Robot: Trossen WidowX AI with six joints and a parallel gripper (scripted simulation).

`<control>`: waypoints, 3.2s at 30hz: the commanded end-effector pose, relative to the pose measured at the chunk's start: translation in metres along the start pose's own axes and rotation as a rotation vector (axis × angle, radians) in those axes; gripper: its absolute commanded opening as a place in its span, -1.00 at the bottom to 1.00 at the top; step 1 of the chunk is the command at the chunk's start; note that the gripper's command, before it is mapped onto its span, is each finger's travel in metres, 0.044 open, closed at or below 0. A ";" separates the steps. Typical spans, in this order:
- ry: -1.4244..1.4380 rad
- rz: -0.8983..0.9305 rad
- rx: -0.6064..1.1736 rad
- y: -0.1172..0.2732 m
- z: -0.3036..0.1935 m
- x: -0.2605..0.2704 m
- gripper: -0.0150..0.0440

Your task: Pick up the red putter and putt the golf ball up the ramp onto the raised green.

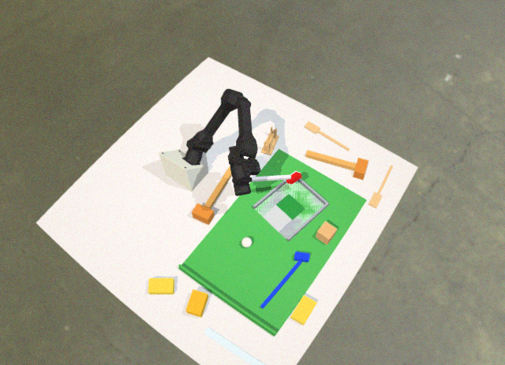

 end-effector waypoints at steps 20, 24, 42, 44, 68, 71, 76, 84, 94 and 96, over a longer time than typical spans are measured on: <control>-0.959 -0.038 0.058 0.014 -0.171 -0.030 -0.49; -1.019 -0.036 0.059 0.013 -0.183 -0.029 -0.49; -1.018 -0.036 0.058 -0.027 -0.185 -0.028 -0.49; -1.018 -0.036 0.058 -0.028 -0.185 -0.029 -0.49; -1.009 -0.036 0.066 -0.053 -0.186 -0.029 -0.49; -1.009 -0.036 0.066 -0.053 -0.186 -0.029 -0.49; -1.009 -0.036 0.066 -0.053 -0.186 -0.029 -0.49; -1.017 -0.038 0.059 -0.055 -0.212 -0.037 -0.49; -1.017 -0.038 0.059 -0.055 -0.215 -0.038 -0.49; -1.025 -0.031 0.060 -0.056 -0.213 -0.036 -0.49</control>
Point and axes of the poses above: the point midway between the two fingers, 35 mm back from their tips, its own y axis back along the fingers, its own x axis across the jaws, z = x × y, the point moved 8 cm from there along y, back along the fingers, and after that the axes turned 12 degrees about y, right-handed, at the moved point
